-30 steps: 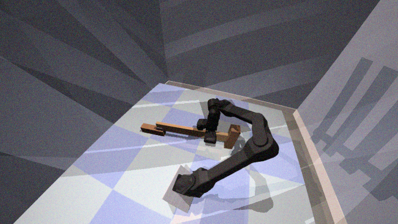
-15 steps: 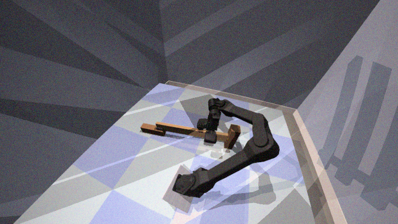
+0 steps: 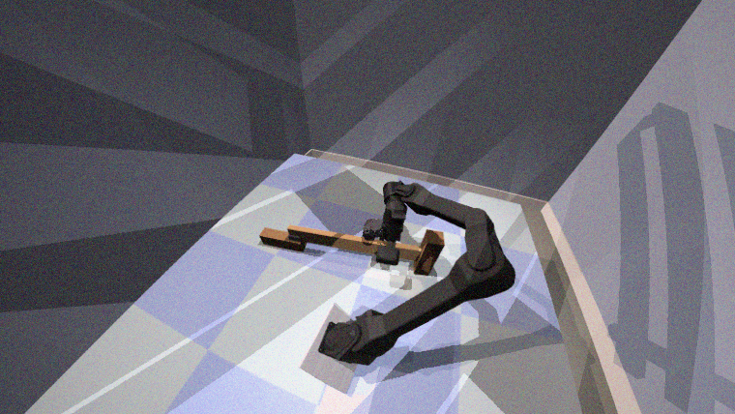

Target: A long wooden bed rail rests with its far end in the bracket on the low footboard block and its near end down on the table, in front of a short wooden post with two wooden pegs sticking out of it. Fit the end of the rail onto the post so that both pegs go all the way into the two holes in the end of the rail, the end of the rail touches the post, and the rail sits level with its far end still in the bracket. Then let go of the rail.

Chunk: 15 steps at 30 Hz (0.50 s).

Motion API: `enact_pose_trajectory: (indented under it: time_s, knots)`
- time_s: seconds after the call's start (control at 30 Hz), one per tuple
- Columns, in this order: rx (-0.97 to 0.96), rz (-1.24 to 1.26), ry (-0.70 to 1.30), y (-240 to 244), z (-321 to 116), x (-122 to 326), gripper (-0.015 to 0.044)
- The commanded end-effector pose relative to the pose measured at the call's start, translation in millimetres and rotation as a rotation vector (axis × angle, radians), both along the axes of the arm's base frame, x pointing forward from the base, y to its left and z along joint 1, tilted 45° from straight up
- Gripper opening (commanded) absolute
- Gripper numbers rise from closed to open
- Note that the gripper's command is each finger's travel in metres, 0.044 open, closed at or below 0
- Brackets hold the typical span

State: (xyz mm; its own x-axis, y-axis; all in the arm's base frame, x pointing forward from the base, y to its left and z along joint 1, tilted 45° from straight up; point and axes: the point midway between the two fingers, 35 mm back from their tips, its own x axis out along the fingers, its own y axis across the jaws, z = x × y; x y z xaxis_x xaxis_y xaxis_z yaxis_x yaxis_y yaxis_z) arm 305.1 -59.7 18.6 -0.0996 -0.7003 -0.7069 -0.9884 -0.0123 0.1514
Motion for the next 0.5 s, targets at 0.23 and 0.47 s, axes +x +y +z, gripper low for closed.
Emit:
enact_pose_trajectory:
  time_s: [0.23, 0.47]
  knots:
    - [-0.001, 0.019, -0.011, 40.5, -0.2, -0.2, 0.044]
    - [-0.001, 0.019, -0.011, 40.5, -0.2, -0.2, 0.044]
